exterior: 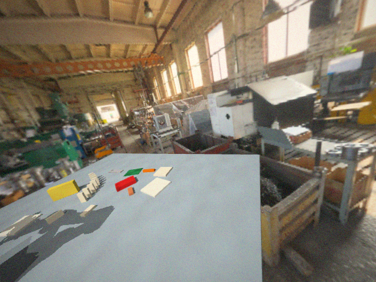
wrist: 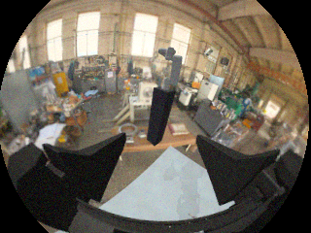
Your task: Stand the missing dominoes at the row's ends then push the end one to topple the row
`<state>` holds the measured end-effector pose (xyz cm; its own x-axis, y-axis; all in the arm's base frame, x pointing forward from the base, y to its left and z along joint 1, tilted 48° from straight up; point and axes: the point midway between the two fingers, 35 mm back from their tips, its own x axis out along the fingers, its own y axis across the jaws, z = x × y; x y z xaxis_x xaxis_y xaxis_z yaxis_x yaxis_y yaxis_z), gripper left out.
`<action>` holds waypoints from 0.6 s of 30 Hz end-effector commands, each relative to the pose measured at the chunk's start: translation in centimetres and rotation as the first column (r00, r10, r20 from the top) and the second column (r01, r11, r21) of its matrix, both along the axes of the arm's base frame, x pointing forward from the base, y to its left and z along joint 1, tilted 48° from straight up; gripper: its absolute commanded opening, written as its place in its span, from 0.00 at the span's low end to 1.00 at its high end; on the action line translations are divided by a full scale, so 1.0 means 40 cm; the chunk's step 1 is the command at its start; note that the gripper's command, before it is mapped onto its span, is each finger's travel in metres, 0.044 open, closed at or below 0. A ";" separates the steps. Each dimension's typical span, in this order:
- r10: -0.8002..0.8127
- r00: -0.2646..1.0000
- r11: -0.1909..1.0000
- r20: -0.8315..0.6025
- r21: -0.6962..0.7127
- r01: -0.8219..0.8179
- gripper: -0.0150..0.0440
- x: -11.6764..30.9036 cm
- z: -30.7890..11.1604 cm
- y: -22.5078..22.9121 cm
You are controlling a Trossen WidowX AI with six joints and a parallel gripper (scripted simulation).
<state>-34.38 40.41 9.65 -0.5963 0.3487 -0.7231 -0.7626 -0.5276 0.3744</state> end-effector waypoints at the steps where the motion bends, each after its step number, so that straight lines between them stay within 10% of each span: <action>1: -0.027 0.988 0.997 0.154 0.073 0.016 1.00 0.166 -0.047 0.076; 18: 0.017 0.794 0.996 0.607 0.060 -0.066 1.00 0.758 -0.186 0.134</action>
<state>-8.82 46.48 3.34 -0.1512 0.4314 -0.8894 -0.8301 -0.5439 -0.1227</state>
